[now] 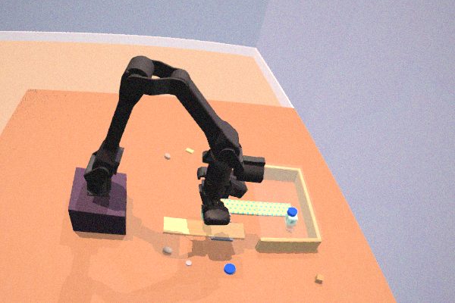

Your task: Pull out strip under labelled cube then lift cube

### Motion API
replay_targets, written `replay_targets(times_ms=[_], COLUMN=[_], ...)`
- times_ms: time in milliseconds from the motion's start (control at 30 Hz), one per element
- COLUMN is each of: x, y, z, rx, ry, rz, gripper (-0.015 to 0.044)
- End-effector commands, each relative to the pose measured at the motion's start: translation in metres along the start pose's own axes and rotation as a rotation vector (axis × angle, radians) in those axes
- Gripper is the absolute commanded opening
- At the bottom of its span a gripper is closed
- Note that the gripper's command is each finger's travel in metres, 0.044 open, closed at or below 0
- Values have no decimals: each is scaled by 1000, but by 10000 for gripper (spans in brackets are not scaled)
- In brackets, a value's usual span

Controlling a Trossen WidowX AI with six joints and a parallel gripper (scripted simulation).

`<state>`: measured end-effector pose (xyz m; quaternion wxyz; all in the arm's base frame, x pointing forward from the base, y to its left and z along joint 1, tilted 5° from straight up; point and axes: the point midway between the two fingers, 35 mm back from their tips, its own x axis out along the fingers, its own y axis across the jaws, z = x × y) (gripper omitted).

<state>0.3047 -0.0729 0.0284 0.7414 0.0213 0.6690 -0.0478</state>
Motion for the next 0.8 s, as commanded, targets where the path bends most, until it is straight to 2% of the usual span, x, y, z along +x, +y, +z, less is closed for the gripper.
replay_targets(times_ms=[0, 233, 767], x=[1, -34, -35], y=[1, 1, 1], z=[-9, -8, -9], rx=[5, 5, 5], ry=[0, 0, 0], rz=[-4, -4, -3], gripper=[0, 0, 0])
